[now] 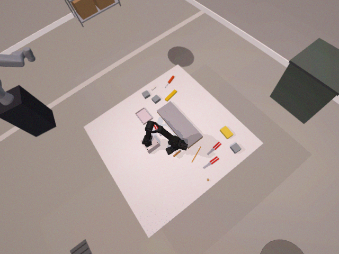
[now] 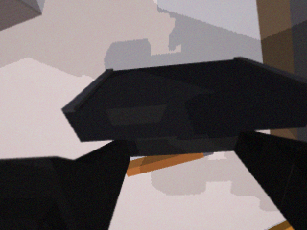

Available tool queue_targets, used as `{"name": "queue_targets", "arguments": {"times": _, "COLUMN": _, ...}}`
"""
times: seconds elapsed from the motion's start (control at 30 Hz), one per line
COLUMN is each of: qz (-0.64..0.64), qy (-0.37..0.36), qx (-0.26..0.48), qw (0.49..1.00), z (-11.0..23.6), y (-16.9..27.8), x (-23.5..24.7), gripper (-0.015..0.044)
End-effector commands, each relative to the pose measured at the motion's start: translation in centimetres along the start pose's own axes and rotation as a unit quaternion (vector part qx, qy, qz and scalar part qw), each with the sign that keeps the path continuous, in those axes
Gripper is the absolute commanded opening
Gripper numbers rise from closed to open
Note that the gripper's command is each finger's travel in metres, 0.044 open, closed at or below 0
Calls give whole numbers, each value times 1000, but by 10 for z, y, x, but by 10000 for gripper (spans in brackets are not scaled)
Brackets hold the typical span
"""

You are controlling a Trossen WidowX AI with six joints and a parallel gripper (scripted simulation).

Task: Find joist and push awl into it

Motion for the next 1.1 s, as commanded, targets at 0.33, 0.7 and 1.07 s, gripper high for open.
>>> {"name": "queue_targets", "arguments": {"times": 0.33, "qz": -2, "qy": 0, "qx": -2, "qw": 1000, "z": 15, "y": -2, "x": -1, "gripper": 77}}
{"name": "queue_targets", "arguments": {"times": 0.7, "qz": -2, "qy": 0, "qx": -2, "qw": 1000, "z": 40, "y": -4, "x": -1, "gripper": 0}}
{"name": "queue_targets", "arguments": {"times": 1.07, "qz": -2, "qy": 0, "qx": -2, "qw": 1000, "z": 59, "y": -7, "x": 0, "gripper": 0}}
Point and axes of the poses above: the point midway between the two fingers, 35 mm back from their tips, its own z axis back along the fingers, its own x axis across the jaws, y = z × x, the point moved 1 cm from there along z, back along the fingers, and after that the axes turned 4 degrees about z, right-handed, at the moved point
